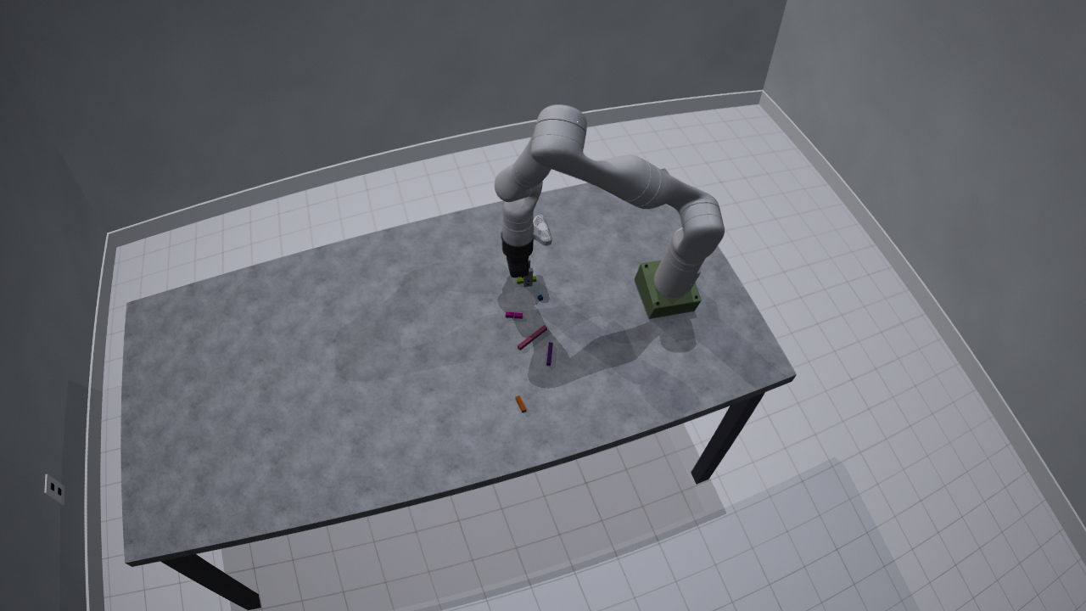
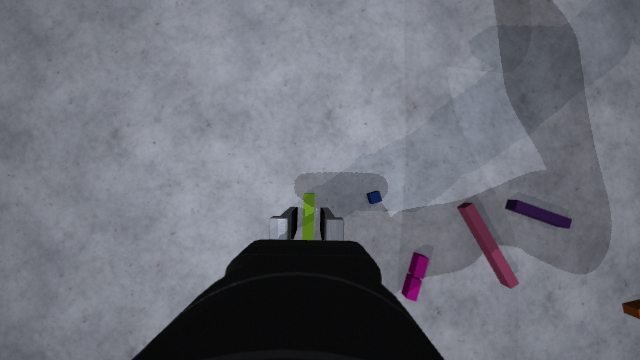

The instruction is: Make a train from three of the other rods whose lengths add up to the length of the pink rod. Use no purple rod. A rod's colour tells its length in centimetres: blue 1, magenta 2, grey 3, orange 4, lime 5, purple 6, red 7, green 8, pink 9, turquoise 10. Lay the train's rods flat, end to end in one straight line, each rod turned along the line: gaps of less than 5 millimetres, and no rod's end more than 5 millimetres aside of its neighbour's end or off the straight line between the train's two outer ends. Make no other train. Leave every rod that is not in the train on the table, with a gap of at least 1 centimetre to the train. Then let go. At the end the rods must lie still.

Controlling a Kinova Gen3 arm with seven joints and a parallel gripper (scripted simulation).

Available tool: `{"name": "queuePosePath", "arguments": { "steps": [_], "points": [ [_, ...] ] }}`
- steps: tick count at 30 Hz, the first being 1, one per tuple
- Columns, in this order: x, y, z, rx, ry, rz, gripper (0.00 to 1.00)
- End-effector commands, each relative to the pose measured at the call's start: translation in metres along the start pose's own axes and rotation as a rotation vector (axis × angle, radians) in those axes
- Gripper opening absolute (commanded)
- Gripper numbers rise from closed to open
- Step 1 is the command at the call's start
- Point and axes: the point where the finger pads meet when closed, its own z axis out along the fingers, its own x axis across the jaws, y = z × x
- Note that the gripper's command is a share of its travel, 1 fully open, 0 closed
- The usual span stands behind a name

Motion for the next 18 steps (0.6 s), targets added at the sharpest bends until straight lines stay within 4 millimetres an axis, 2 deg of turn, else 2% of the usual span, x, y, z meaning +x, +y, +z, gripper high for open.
{"name": "queuePosePath", "arguments": {
  "steps": [1,17,18],
  "points": [
    [-0.0022,0.0003,0.0001,-0.003,-0.005,-0.006,0.54],
    [-0.0022,0.0003,0.0001,-0.003,-0.005,-0.006,0.54],
    [-0.0022,0.0003,0.0001,-0.003,-0.005,-0.006,0.24]
  ]
}}
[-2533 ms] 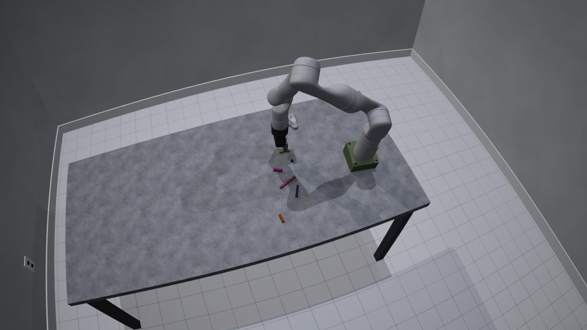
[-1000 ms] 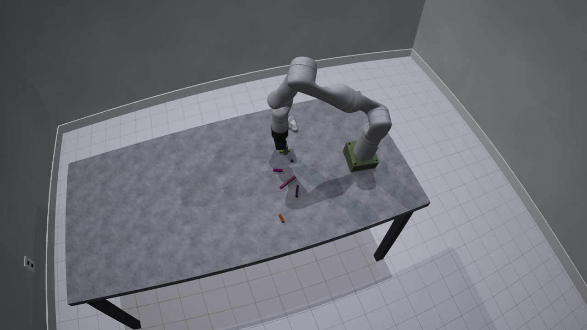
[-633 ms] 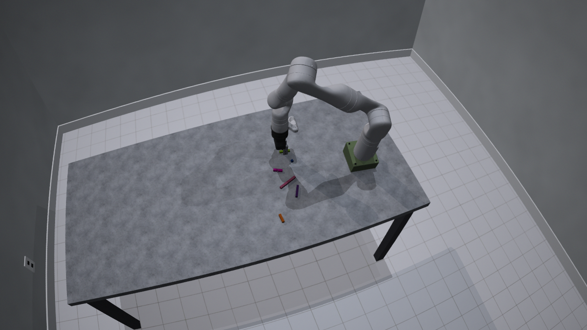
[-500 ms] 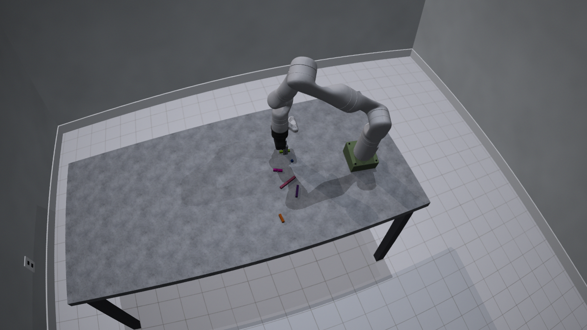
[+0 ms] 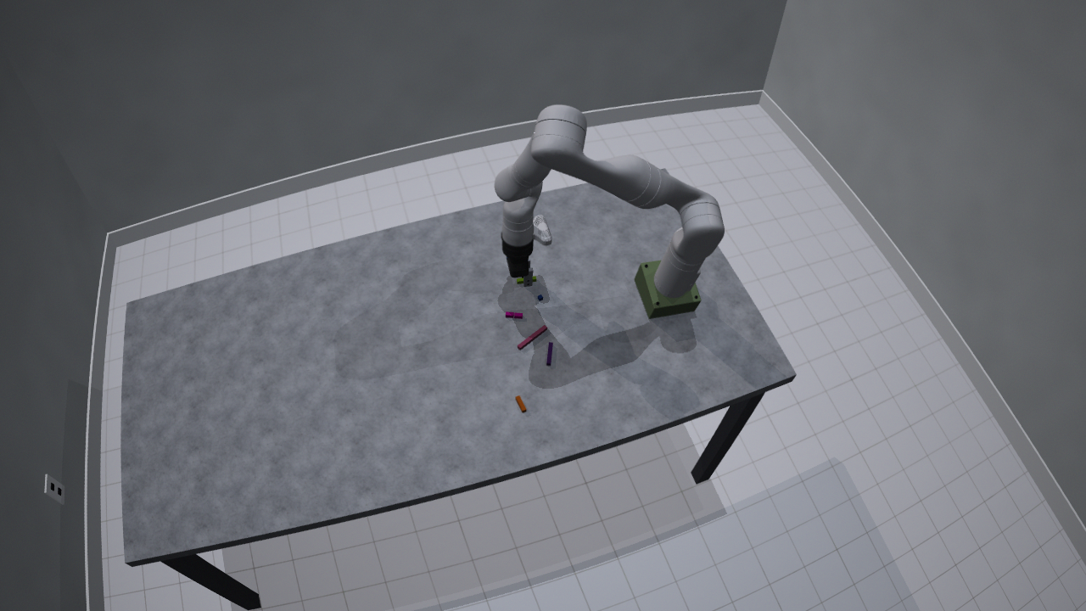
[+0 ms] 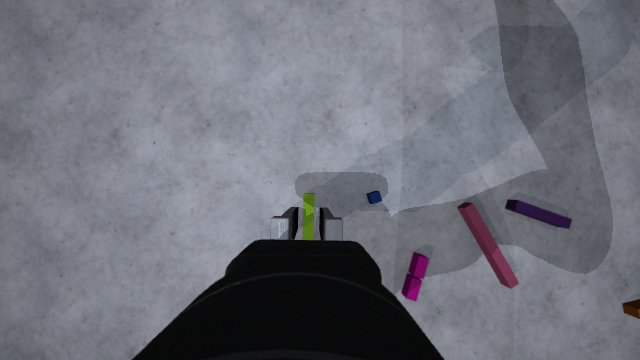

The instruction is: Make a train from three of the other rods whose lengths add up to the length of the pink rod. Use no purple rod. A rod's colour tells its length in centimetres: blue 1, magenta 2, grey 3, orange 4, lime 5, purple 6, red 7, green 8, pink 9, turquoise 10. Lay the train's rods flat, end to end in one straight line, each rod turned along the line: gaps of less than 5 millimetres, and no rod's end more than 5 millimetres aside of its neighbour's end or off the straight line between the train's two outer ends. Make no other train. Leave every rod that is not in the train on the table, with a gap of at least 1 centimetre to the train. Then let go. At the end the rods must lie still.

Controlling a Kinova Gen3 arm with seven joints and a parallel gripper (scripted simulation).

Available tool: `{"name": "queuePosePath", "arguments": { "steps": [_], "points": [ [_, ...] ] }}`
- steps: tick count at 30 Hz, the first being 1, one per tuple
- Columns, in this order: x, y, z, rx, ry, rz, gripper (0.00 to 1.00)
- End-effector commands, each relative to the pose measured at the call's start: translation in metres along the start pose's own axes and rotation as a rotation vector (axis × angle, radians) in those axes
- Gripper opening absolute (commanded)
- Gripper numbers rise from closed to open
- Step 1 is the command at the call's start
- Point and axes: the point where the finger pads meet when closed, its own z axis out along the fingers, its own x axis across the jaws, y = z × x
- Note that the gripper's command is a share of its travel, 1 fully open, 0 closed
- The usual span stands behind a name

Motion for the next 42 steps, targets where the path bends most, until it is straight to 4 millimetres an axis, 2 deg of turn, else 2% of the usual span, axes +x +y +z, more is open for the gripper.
{"name": "queuePosePath", "arguments": {
  "steps": [1,37,42],
  "points": [
    [-0.002,0.000,0.000,-0.003,-0.005,-0.006,0.24],
    [-0.002,0.000,-0.001,-0.002,-0.004,-0.006,0.24],
    [0.001,-0.001,-0.016,0.002,0.001,0.001,0.24]
  ]
}}
